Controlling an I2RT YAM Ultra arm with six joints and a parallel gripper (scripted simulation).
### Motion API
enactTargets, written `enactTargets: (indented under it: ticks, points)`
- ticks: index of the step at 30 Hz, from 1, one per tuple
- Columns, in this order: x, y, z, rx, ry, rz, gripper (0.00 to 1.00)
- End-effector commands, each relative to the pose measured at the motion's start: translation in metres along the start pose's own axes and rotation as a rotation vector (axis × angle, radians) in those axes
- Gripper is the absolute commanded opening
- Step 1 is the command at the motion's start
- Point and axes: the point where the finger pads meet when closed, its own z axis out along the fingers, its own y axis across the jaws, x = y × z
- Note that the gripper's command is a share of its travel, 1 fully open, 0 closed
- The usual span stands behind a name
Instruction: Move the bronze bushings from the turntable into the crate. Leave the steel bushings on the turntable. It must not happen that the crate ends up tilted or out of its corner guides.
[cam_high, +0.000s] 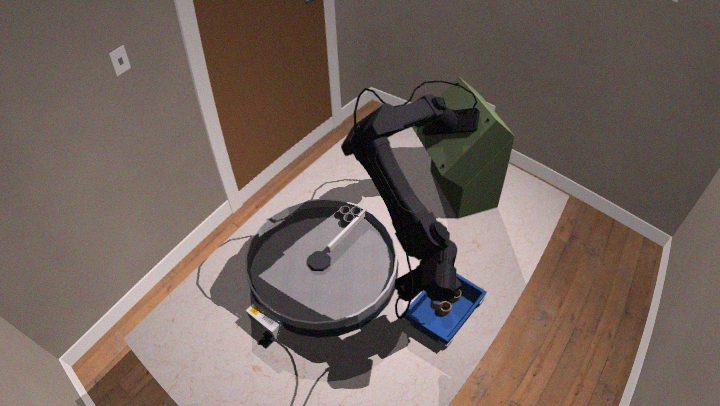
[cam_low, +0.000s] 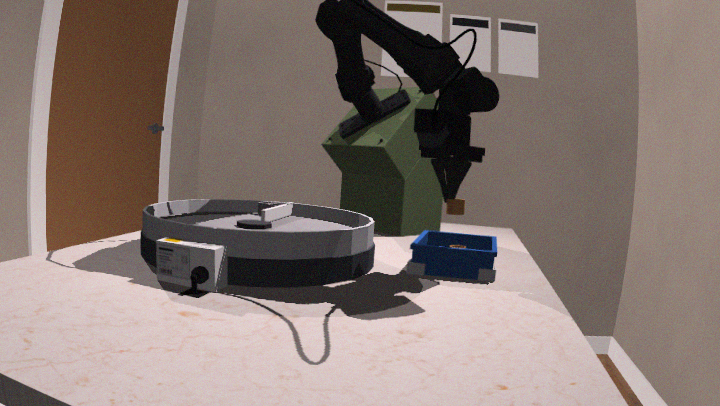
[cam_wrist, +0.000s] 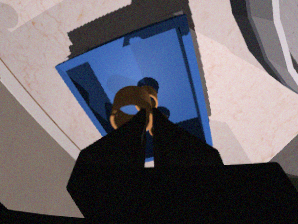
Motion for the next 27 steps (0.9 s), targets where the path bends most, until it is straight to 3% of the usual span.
enactTargets:
  ticks: [1,27]
  points:
    - [-0.0069,0.0127,-0.0207,-0.023,-0.029,0.004,0.00]
    - [-0.0030,0.0135,-0.0174,-0.017,-0.024,-0.005,0.00]
